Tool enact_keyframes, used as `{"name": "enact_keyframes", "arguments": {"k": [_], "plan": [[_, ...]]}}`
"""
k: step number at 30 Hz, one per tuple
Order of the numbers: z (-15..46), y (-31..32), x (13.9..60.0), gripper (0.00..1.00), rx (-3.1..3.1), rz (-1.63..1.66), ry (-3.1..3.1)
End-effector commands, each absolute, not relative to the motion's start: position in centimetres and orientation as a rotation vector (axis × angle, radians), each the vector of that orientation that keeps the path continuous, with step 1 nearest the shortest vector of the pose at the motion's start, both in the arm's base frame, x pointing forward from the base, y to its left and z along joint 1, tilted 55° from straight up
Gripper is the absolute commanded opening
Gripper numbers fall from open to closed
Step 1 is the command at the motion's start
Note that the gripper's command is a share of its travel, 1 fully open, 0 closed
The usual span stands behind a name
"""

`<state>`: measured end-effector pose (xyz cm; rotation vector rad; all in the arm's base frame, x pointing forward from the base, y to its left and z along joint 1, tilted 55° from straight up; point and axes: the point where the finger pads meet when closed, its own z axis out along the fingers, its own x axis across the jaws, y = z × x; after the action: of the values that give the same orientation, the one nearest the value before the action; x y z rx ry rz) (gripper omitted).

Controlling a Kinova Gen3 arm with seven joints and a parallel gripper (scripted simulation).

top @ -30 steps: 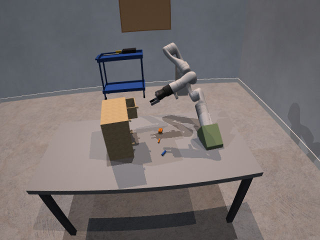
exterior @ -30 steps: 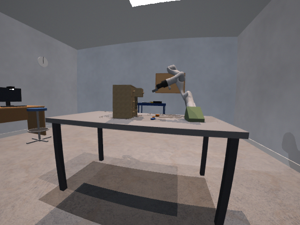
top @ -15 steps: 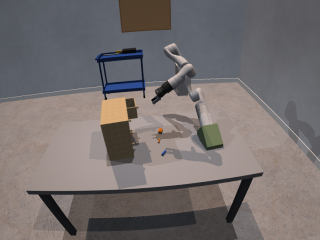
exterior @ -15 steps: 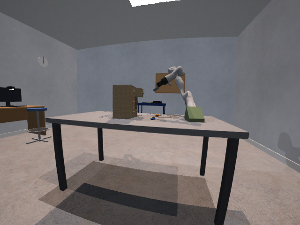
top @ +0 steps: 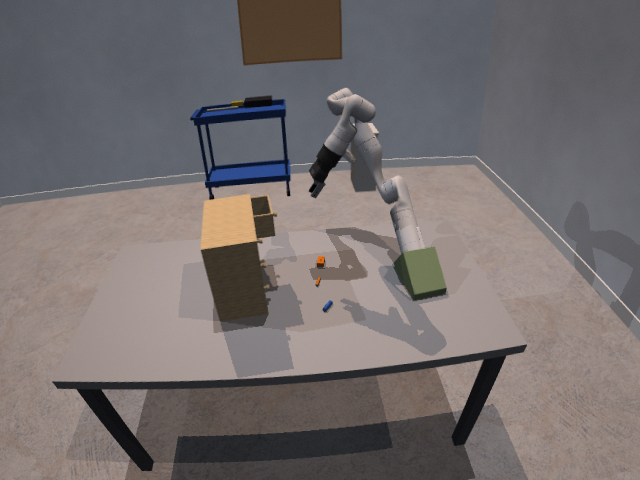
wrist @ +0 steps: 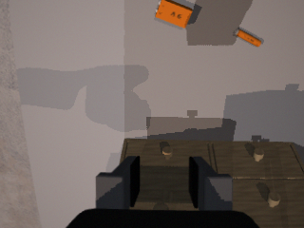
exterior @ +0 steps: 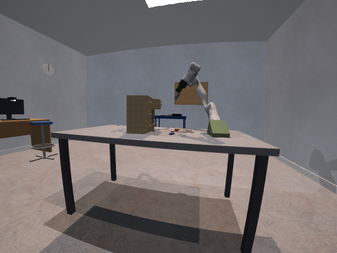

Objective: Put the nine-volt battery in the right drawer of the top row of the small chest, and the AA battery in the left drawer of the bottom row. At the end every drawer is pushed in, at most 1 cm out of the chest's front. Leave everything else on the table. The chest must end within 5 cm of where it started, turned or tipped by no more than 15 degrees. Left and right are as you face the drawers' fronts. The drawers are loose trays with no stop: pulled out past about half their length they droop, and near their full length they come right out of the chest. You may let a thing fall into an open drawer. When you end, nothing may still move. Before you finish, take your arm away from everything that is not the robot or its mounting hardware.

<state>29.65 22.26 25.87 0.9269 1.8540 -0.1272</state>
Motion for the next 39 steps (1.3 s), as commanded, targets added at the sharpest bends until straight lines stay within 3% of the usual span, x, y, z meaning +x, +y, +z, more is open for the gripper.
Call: {"name": "enact_keyframes", "arguments": {"k": [1,15,39], "plan": [[26.0,23.0,29.5,0.67,0.985,-0.172,1.856],[28.0,24.9,26.2,0.67,1.262,-0.575,1.866],[28.6,25.6,25.3,0.67,1.343,-0.700,1.855]]}}
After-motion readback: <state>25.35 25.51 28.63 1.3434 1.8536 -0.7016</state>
